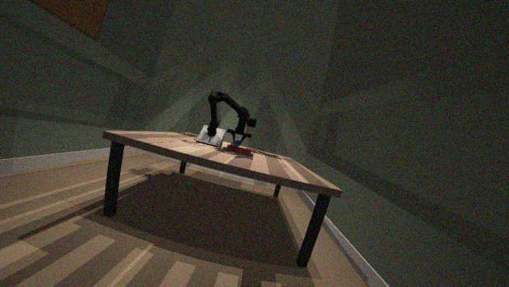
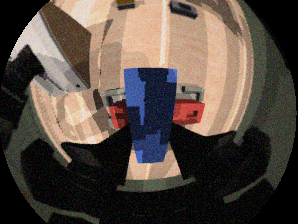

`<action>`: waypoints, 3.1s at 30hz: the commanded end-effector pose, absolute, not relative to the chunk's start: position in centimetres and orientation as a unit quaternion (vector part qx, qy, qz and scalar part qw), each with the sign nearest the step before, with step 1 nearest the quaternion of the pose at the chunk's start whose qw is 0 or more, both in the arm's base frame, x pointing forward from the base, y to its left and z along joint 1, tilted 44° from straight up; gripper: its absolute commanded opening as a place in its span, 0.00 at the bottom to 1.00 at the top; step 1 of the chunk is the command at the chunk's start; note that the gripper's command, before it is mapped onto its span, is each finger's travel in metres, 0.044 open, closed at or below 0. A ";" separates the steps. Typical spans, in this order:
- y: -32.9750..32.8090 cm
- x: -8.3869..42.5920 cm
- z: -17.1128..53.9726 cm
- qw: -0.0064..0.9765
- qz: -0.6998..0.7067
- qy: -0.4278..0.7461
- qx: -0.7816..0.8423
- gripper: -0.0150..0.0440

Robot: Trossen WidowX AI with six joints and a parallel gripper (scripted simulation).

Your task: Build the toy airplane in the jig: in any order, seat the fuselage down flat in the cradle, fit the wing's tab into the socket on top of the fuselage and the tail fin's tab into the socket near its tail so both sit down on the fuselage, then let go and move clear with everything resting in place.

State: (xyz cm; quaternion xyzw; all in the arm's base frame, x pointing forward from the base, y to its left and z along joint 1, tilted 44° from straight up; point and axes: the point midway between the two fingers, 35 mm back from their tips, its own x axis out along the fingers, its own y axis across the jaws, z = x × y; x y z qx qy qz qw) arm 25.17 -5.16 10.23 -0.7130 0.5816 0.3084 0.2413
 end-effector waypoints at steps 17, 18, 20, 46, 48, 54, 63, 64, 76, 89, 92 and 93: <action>-5.2 25.2 10.3 0.242 0.308 0.582 -0.713 0.80; -5.2 25.2 10.3 0.242 0.308 0.582 -0.713 0.84; -5.2 25.2 10.3 0.242 0.308 0.582 -0.713 0.93; 0.8 24.2 16.2 0.327 0.234 0.615 -0.678 1.00; 0.8 24.2 16.2 0.393 0.171 0.636 -0.642 1.00; 0.7 24.3 16.1 0.567 -0.026 0.658 -0.495 1.00; 0.6 24.3 16.0 0.664 -0.174 0.635 -0.355 1.00; 0.6 24.3 16.0 0.664 -0.174 0.635 -0.355 1.00; 1.6 24.5 15.3 0.666 -0.170 0.635 -0.353 1.00; 17.2 18.4 0.4 0.674 -0.151 0.637 -0.343 1.00; 18.5 16.1 -1.9 0.668 -0.163 0.637 -0.348 1.00; 18.7 15.7 -2.3 0.666 -0.166 0.637 -0.349 1.00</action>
